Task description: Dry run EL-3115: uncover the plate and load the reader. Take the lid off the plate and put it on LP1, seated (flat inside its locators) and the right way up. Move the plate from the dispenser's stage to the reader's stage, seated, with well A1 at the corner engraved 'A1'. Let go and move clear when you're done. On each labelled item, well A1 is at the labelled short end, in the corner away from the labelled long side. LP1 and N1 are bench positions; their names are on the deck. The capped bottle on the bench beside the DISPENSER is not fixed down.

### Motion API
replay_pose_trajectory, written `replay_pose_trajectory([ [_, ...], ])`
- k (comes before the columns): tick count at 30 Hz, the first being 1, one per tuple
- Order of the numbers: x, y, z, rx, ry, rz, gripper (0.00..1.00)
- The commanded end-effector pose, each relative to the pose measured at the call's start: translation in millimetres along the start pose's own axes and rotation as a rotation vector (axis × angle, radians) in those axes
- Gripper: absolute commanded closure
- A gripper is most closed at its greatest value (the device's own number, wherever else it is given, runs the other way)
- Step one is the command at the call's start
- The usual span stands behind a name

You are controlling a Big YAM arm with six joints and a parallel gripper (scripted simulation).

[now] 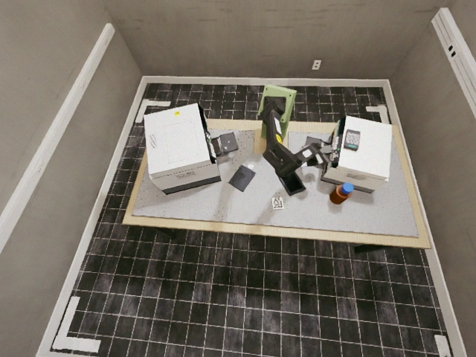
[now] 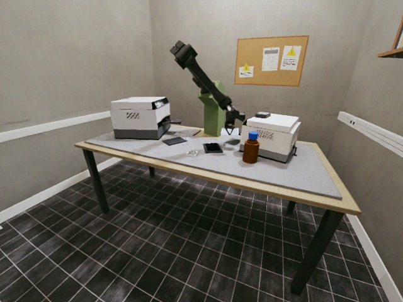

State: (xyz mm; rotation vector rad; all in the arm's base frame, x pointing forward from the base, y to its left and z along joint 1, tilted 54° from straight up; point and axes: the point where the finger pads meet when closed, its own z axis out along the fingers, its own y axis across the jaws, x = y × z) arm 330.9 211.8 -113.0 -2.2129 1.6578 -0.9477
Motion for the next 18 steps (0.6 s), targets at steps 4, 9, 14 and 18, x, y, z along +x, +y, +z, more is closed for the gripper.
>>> replay_pose_trajectory([
  [4, 21.0, -22.6, -4.5, 0.022, -0.018, 0.128, 0.14],
  [9, 26.0, -26.4, -2.3, 0.013, -0.031, 0.173, 0.14],
  [14, 28.9, -29.5, -1.3, 0.013, -0.035, 0.191, 0.14],
  [18, 39.5, -50.3, -3.5, 0.029, -0.051, 0.263, 0.14],
])
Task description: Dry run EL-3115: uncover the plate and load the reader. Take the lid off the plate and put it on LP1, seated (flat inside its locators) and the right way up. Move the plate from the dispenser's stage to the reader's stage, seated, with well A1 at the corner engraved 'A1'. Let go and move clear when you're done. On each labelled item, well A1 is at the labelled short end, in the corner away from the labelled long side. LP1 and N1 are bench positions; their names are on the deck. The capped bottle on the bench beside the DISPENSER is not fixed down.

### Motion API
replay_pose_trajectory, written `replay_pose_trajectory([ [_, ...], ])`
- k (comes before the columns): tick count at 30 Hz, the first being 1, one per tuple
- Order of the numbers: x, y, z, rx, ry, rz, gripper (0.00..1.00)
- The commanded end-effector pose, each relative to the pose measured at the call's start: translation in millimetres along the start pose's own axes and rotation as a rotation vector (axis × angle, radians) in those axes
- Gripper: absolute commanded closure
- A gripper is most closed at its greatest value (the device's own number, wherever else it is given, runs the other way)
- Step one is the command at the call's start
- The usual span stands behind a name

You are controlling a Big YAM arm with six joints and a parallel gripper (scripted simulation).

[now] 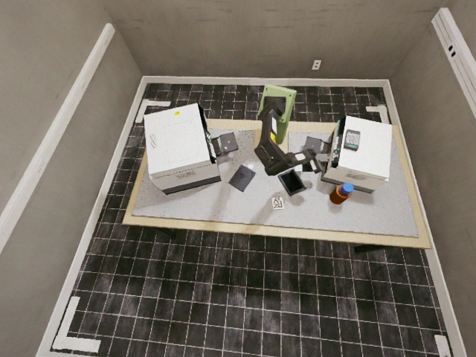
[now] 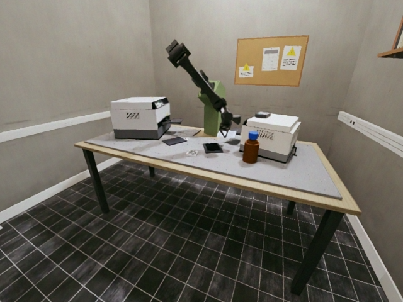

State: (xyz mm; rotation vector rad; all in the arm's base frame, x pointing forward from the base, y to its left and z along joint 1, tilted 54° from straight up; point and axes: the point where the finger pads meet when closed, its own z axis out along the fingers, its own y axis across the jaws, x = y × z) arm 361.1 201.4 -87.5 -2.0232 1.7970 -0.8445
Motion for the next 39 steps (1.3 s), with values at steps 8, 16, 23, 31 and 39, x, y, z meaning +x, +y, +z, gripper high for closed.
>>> replay_pose_trajectory([
  [8, 15.8, -34.4, -3.1, 0.008, -0.024, 0.151, 0.14],
  [16, 33.0, -42.8, -6.1, 0.015, -0.036, 0.221, 0.14],
  [23, 41.5, -64.2, -6.2, 0.034, -0.062, 0.316, 0.14],
  [31, 44.6, -87.0, -9.2, 0.067, -0.091, 0.374, 0.14],
  [39, 61.6, -106.3, -11.3, 0.072, -0.096, 0.411, 0.14],
])
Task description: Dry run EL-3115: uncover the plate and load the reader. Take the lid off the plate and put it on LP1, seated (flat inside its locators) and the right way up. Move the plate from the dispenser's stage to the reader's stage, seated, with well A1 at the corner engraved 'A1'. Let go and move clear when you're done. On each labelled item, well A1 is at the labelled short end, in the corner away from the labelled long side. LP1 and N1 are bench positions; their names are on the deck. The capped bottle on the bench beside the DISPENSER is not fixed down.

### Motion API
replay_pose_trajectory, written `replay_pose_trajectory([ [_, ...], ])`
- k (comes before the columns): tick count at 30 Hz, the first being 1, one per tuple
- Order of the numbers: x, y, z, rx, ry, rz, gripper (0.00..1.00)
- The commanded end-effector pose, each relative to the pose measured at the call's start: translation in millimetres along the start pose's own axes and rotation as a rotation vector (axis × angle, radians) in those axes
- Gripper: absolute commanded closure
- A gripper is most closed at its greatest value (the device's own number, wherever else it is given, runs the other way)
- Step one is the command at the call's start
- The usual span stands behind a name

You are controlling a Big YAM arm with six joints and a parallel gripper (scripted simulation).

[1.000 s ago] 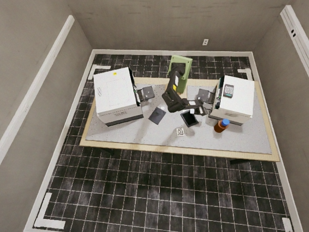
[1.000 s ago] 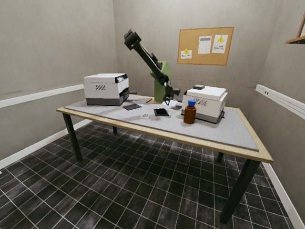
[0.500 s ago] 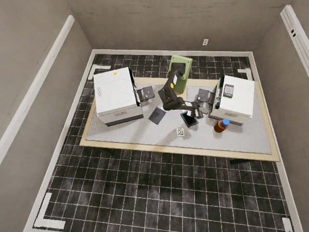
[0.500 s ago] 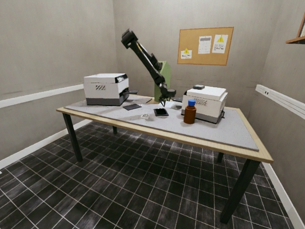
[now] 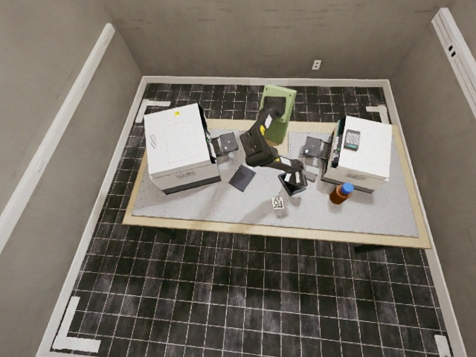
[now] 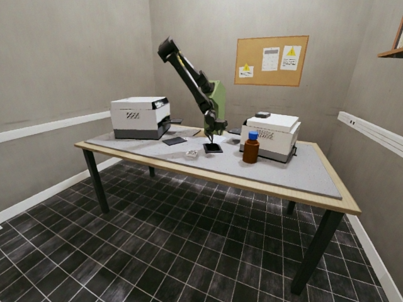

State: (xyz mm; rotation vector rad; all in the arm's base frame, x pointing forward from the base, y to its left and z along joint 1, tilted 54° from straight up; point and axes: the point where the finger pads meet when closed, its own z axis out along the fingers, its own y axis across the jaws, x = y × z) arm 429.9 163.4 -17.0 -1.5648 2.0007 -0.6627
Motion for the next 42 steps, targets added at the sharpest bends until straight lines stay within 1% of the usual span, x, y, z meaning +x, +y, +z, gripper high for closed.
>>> replay_pose_trajectory([
  [1, 0.9, -14.1, -3.2, 0.006, -0.008, 0.015, 0.14],
  [2, 3.3, -10.4, -3.3, -0.002, -0.007, 0.016, 0.14],
  [5, 14.0, -11.6, -5.2, -0.008, -0.002, 0.053, 0.14],
  [7, 14.0, -11.6, -5.2, -0.008, -0.002, 0.053, 0.14],
  [11, 19.6, -23.2, -9.8, 0.018, -0.023, 0.121, 0.14],
  [13, 20.9, -31.1, -11.3, 0.027, -0.027, 0.12, 0.14],
  [20, 17.5, -50.8, -11.0, 0.013, -0.026, 0.069, 0.14],
  [22, 23.6, -56.5, -10.8, 0.012, -0.026, 0.104, 0.14],
  [24, 23.6, -56.5, -10.8, 0.012, -0.026, 0.104, 0.14],
  [26, 31.1, -55.2, -12.8, 0.004, -0.02, 0.14, 0.14],
  [31, 46.6, -59.9, -15.9, -0.001, -0.014, 0.126, 0.14],
  [36, 60.9, -61.0, -14.8, -0.027, 0.0, 0.207, 0.14],
  [39, 68.5, -62.7, -13.3, -0.023, -0.002, 0.195, 0.14],
  [42, 67.4, -63.0, -15.0, -0.021, -0.004, 0.204, 0.14],
])
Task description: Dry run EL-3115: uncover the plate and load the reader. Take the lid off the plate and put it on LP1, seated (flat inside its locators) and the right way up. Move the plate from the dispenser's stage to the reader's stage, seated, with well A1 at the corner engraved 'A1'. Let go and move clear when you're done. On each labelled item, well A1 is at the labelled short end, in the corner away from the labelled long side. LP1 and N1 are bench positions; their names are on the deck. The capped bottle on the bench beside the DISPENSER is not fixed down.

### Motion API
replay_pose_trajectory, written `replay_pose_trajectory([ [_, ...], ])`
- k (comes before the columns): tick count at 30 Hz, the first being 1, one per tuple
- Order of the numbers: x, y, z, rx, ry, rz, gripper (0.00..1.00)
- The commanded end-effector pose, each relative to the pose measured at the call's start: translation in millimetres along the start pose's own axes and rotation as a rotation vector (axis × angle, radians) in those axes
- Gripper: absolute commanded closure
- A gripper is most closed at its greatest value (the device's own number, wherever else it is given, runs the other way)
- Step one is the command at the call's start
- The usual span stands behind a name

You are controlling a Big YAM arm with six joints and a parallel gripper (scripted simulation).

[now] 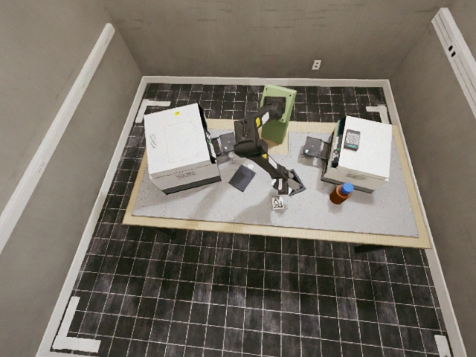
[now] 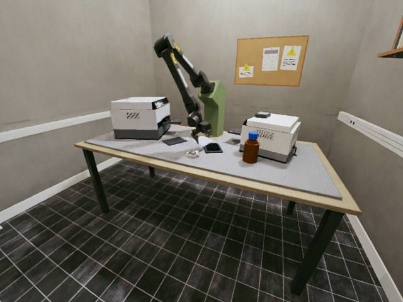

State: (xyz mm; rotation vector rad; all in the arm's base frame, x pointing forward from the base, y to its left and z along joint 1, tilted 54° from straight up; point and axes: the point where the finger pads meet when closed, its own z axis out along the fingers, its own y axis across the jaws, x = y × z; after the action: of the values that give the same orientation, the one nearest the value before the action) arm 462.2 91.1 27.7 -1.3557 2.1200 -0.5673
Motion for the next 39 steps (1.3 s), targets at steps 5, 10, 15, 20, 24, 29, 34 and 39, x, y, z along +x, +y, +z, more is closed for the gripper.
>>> replay_pose_trajectory([
  [5, 24.8, -2.0, -10.8, -0.023, 0.016, 0.072, 0.14],
  [10, 32.0, -16.1, -12.2, 0.0, -0.001, 0.045, 0.14],
  [15, 36.8, -15.1, -12.9, -0.011, -0.005, 0.063, 0.14],
  [20, 54.0, -14.9, -14.1, -0.03, 0.017, 0.12, 0.14],
  [24, 64.8, -21.5, -16.7, -0.025, 0.016, 0.102, 0.14],
  [29, 62.5, -37.6, -20.3, -0.004, -0.009, 0.117, 0.14],
  [34, 73.6, -37.4, -18.3, -0.016, 0.008, 0.17, 0.14],
  [39, 93.2, -36.3, -22.0, -0.02, 0.013, 0.156, 0.14],
])
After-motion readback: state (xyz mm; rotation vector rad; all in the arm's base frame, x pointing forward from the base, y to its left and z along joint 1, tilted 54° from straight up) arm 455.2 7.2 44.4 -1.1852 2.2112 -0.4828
